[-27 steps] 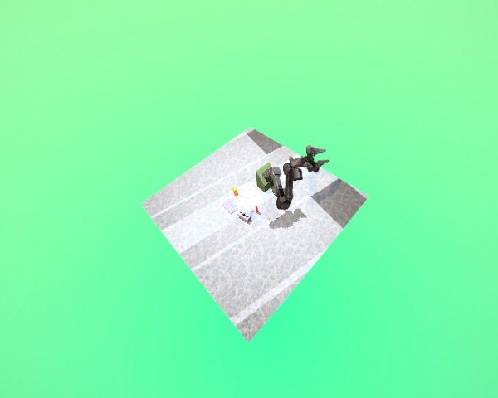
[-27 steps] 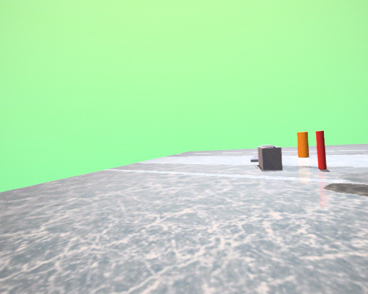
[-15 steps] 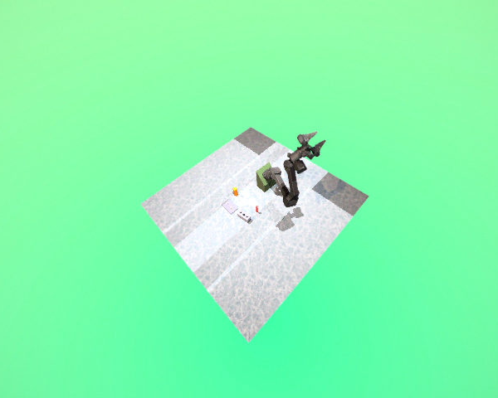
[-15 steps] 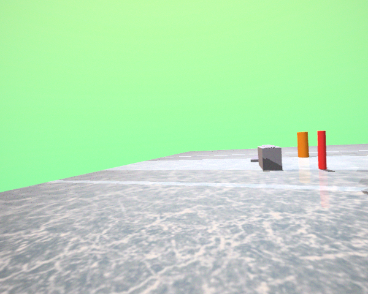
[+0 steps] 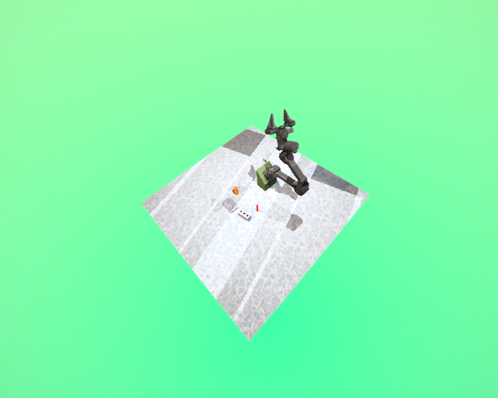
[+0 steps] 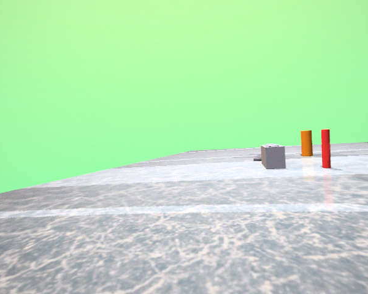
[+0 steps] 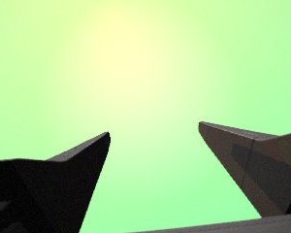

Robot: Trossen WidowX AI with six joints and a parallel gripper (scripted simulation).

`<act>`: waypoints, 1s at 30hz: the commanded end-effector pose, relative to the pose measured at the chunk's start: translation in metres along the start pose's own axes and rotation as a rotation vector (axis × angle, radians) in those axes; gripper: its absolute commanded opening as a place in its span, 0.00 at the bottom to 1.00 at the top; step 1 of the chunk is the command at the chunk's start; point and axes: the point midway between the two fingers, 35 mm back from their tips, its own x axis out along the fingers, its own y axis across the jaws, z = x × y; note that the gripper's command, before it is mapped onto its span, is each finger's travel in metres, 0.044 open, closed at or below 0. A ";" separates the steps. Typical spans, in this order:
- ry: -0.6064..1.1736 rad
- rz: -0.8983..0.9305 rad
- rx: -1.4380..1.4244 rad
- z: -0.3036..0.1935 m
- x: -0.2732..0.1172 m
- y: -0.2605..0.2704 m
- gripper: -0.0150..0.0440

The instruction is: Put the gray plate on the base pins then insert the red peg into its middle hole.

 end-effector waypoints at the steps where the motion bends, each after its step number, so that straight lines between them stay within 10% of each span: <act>1: 0.186 0.194 0.071 -0.041 0.005 0.057 1.00; 15: 0.878 0.646 0.252 -0.154 -0.076 0.220 1.00; 30: 1.886 0.861 0.182 -0.196 -0.301 0.314 1.00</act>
